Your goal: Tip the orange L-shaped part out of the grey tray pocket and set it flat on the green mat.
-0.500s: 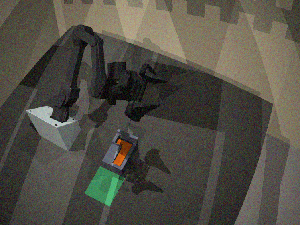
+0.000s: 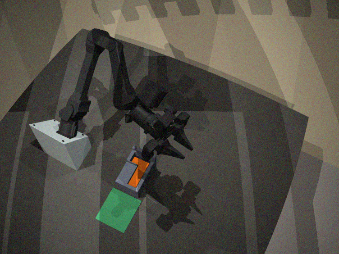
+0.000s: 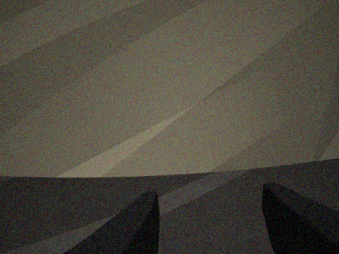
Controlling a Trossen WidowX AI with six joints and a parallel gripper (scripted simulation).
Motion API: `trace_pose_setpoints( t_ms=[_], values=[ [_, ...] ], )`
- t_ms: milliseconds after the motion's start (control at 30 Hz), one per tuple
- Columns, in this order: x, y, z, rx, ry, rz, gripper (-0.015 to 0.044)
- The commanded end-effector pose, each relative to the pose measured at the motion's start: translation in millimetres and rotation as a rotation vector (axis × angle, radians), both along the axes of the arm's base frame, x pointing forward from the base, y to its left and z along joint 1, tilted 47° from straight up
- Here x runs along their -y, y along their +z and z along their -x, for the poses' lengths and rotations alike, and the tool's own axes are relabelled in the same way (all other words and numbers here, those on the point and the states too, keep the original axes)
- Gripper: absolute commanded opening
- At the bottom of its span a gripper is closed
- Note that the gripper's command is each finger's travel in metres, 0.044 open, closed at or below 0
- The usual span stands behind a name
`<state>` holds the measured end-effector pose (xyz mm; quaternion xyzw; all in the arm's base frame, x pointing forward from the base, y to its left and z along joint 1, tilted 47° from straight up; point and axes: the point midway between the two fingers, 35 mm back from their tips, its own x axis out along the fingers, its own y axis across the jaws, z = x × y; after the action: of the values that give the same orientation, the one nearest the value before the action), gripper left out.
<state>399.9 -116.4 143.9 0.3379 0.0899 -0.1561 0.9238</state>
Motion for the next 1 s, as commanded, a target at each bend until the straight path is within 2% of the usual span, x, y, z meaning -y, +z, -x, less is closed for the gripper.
trace_pose_setpoints(
  t_ms=[0,167,500,633,967],
  values=[
    [-23,-64,10,-0.428,0.304,0.028,0.018],
    [-55,-90,47,-0.693,0.612,-0.062,0.018],
    [-99,-62,94,-0.786,1.042,-0.287,0.018],
    [-111,-51,117,-0.852,1.09,-0.419,0.018],
    [-111,-51,117,-0.852,1.09,-0.419,0.018]
  ],
)
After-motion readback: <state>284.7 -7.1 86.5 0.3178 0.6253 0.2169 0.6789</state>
